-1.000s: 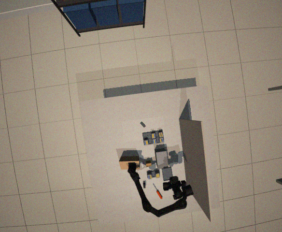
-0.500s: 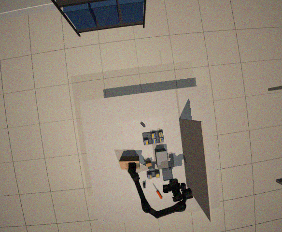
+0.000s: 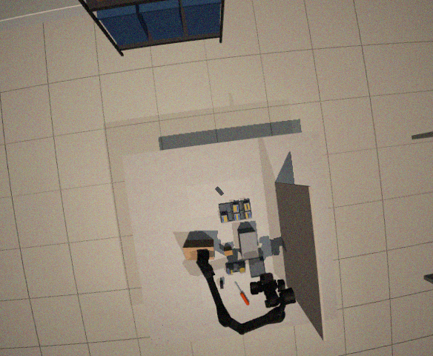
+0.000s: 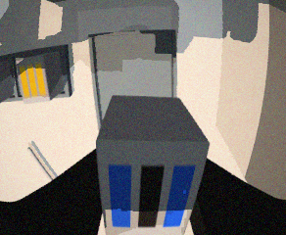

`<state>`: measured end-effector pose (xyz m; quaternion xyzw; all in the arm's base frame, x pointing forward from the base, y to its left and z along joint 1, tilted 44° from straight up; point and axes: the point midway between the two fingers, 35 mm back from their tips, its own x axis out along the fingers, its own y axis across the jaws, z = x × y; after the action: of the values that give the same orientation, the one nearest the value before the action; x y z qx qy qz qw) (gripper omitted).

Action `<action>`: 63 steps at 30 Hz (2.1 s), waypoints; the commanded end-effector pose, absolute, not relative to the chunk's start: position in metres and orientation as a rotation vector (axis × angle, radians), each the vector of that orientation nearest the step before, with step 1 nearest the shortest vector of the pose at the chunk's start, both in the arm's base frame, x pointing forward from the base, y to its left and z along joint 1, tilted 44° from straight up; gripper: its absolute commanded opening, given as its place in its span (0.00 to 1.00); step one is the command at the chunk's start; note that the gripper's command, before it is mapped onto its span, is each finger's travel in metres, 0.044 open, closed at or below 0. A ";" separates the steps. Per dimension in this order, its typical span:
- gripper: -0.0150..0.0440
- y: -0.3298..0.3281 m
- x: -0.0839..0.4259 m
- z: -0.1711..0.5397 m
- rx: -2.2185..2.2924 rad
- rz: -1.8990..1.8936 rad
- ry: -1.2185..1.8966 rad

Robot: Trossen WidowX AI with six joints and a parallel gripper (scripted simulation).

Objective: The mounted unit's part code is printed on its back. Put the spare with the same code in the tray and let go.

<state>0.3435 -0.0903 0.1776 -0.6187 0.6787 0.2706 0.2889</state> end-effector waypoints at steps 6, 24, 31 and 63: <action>0.25 -0.096 0.344 0.172 -1.658 0.726 1.813; 0.25 -0.106 0.345 0.161 -1.657 0.726 1.812; 0.25 -0.110 0.345 0.157 -1.657 0.727 1.811; 0.25 -0.129 0.345 0.138 -1.657 0.726 1.810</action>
<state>0.3459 -0.1264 0.1394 -0.6188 0.6775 0.2711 0.2908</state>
